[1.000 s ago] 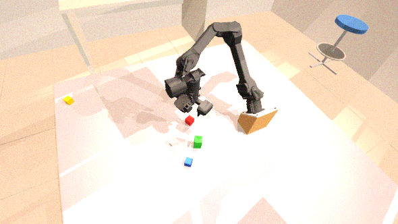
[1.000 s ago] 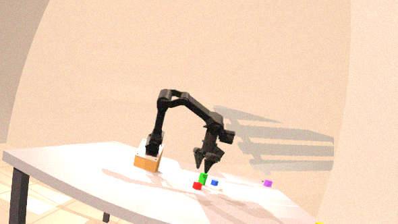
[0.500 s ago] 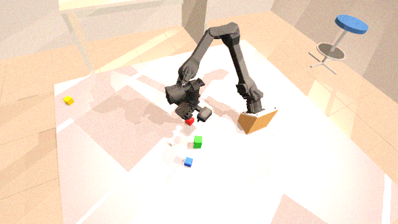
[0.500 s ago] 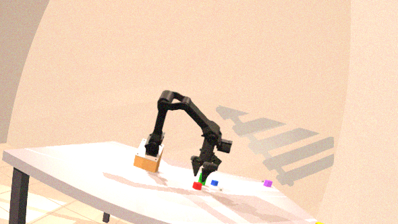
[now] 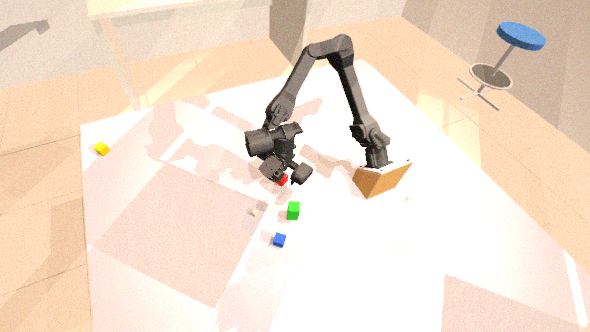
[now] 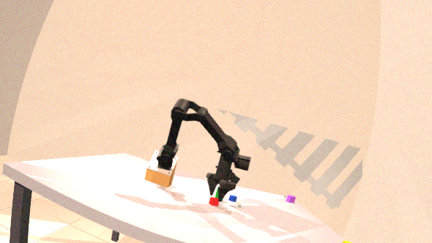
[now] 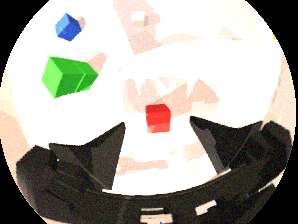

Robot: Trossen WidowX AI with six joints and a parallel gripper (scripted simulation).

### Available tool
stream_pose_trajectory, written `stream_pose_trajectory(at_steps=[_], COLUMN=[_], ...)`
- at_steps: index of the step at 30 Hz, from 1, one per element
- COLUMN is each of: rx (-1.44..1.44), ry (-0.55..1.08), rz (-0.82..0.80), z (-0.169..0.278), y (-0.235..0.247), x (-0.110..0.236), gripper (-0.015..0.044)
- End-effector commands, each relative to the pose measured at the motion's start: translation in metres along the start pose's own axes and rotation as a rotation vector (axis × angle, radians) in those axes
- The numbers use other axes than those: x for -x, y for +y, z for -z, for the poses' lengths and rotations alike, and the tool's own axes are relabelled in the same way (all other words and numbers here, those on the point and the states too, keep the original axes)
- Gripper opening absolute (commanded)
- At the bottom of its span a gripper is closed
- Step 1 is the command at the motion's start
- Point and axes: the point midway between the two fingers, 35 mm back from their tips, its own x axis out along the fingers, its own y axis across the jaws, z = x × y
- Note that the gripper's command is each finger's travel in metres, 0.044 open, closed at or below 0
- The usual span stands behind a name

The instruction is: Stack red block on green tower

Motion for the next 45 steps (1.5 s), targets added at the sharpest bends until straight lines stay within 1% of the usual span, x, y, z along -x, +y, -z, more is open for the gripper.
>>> stream_pose_trajectory(at_steps=[1, 12, 25, 37, 43, 45], rx=[0.007, 0.007, 0.007, 0.007, 0.007, 0.007], ry=[0.003, 0.004, 0.004, 0.004, 0.004, 0.004], rz=[0.002, 0.004, 0.004, 0.004, 0.004, 0.004], z=[0.000, 0.002, 0.002, 0.002, 0.002, 0.001], y=[0.000, 0.000, 0.000, 0.000, 0.000, 0.000], x=[-0.007, -0.023, -0.023, -0.023, -0.023, -0.021], gripper=[0.0440, 0.0440, 0.0440, 0.0125, 0.0085, 0.0032])
